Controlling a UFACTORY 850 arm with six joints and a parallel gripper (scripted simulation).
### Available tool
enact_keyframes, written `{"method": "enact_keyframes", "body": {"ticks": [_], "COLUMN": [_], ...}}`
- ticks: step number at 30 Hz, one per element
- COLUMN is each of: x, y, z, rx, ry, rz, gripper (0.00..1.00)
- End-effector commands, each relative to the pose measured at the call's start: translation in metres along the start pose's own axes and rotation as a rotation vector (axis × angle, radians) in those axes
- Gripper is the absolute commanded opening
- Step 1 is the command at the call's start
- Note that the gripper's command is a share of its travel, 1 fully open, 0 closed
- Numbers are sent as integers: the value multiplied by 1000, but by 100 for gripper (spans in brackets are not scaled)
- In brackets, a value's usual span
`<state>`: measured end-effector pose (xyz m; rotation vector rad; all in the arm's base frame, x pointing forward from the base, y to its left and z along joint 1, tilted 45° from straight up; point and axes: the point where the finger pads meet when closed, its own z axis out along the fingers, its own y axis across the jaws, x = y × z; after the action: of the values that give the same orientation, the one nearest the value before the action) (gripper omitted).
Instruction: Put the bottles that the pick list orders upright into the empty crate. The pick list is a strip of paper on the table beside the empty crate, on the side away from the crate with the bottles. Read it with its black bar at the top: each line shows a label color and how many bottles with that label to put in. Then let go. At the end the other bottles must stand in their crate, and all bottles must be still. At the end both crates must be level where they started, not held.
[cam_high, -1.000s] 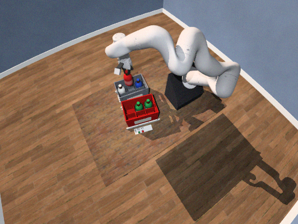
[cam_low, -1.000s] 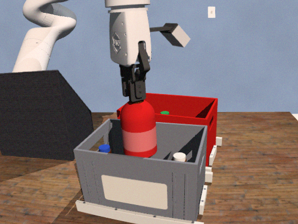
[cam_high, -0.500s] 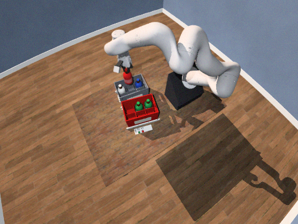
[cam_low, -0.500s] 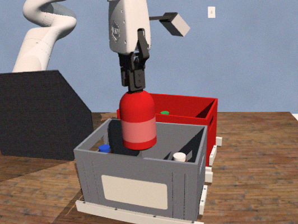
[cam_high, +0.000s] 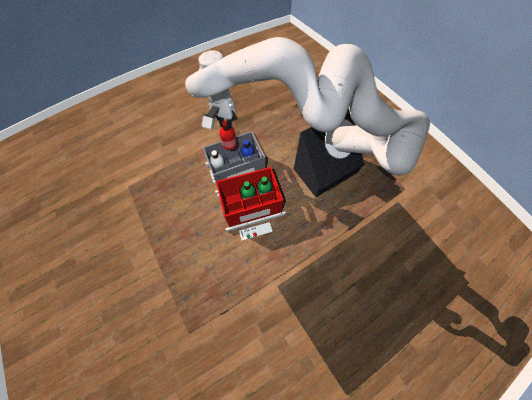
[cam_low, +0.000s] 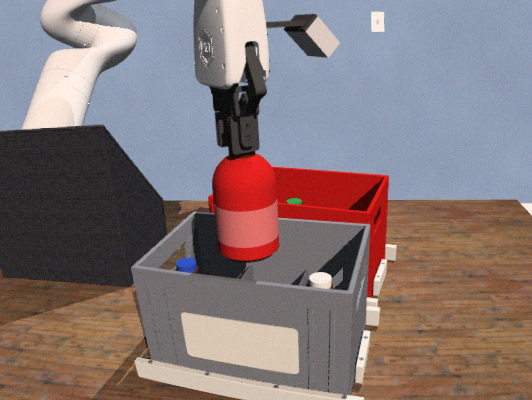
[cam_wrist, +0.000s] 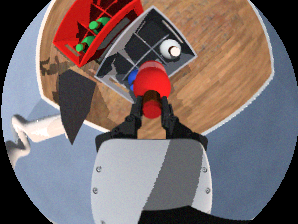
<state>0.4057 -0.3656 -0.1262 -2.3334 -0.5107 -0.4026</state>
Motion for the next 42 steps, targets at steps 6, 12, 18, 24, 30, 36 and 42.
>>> {"method": "enact_keyframes", "body": {"ticks": [6, 12, 18, 24, 30, 36, 42], "x": [13, 23, 34, 42, 53, 64, 71], "y": [-5, -9, -14, -18, -22, -27, -31], "z": [-2, -2, -2, -2, -2, -2, -2], "rx": [-3, -3, -3, -2, -2, -2, -2], "ry": [0, 0, 0, 0, 0, 1, 1], "rz": [-1, -1, -1, -1, -1, -1, -1], "gripper": [0, 0, 0, 0, 0, 0, 0]}}
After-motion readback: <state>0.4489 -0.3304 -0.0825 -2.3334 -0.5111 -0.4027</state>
